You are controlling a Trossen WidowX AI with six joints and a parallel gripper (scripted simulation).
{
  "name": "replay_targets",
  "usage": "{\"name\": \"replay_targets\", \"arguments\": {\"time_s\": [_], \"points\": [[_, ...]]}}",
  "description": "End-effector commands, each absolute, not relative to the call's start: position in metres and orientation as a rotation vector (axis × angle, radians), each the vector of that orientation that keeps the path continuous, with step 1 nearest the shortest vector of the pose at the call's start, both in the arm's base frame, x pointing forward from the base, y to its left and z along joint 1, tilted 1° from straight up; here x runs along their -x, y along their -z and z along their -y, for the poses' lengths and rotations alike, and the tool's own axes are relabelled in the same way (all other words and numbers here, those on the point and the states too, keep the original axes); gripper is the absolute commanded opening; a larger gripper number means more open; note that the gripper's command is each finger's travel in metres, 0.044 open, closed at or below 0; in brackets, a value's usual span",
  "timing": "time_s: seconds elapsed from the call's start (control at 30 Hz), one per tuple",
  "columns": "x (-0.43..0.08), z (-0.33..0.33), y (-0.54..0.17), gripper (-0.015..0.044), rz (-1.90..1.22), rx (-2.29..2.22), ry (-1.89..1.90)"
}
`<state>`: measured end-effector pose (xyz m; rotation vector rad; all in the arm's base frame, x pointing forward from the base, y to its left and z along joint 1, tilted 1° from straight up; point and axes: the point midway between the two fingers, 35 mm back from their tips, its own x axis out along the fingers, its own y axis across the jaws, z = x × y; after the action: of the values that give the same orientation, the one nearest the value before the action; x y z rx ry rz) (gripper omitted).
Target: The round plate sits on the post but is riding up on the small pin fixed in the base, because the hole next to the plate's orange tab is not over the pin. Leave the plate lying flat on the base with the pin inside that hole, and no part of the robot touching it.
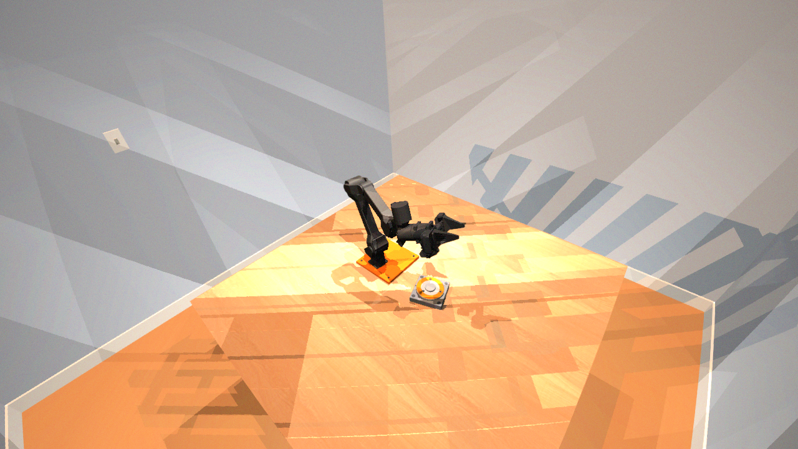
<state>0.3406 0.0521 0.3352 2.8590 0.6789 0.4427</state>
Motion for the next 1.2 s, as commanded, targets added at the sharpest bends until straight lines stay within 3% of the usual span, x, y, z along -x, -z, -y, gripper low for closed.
{"name": "replay_targets", "arguments": {"time_s": [0.0, 0.23, 0.47, 0.77, 1.17], "points": [[-0.342, -0.052, -0.334, 0.0374, -0.67, -2.85, -0.434], [-0.379, -0.037, -0.281, 0.019, -0.483, -2.412, -0.088], [-0.391, -0.025, -0.229, 0.0006, -0.526, -1.926, 0.163], [-0.374, -0.011, -0.167, 0.0, -0.801, -1.205, 0.325], [-0.322, 0.004, -0.124, 0.0, -1.269, -0.374, 0.19]]}}
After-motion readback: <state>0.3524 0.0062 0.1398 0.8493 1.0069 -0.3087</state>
